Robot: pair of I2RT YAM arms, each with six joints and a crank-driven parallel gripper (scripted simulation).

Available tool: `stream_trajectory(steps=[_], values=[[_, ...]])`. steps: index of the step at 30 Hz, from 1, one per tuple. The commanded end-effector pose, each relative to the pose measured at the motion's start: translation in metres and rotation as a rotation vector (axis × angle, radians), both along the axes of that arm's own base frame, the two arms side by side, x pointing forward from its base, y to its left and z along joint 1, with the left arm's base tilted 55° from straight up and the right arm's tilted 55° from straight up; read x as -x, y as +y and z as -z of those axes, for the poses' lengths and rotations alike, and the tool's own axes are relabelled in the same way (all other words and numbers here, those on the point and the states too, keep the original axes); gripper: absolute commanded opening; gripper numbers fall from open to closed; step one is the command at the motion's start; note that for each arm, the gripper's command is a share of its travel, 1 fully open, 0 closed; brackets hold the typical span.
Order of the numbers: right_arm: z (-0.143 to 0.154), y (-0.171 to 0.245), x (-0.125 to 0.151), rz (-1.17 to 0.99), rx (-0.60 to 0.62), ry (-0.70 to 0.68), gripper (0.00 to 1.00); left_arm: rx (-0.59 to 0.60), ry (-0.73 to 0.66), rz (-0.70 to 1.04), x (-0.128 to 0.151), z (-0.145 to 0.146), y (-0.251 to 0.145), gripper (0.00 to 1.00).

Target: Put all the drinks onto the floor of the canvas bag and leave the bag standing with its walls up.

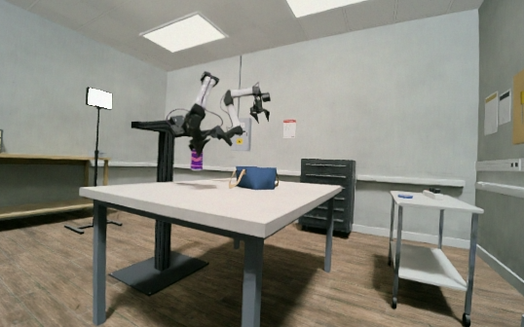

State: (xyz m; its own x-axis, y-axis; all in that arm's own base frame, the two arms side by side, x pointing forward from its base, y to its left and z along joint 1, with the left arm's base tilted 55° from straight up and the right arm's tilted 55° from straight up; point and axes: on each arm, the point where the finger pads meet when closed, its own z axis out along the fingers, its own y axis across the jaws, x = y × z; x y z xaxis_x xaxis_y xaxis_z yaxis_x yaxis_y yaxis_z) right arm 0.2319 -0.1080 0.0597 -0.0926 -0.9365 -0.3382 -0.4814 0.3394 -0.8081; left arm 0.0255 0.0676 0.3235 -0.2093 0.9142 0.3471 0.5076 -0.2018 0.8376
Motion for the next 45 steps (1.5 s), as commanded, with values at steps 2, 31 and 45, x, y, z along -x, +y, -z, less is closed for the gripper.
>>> stream_trajectory(steps=[2,31,45], values=[[-0.020,0.009,0.007,-0.033,-0.009,-0.028,0.74,0.005,-0.051,0.000,0.013,-0.009,-0.006,1.00],[-0.054,0.017,0.039,-0.001,0.037,-0.063,0.74,0.005,-0.051,0.000,0.013,-0.009,-0.006,1.00],[-0.041,0.023,0.034,-0.032,0.024,-0.058,0.74,0.005,-0.051,0.000,0.013,-0.009,-0.006,1.00]])
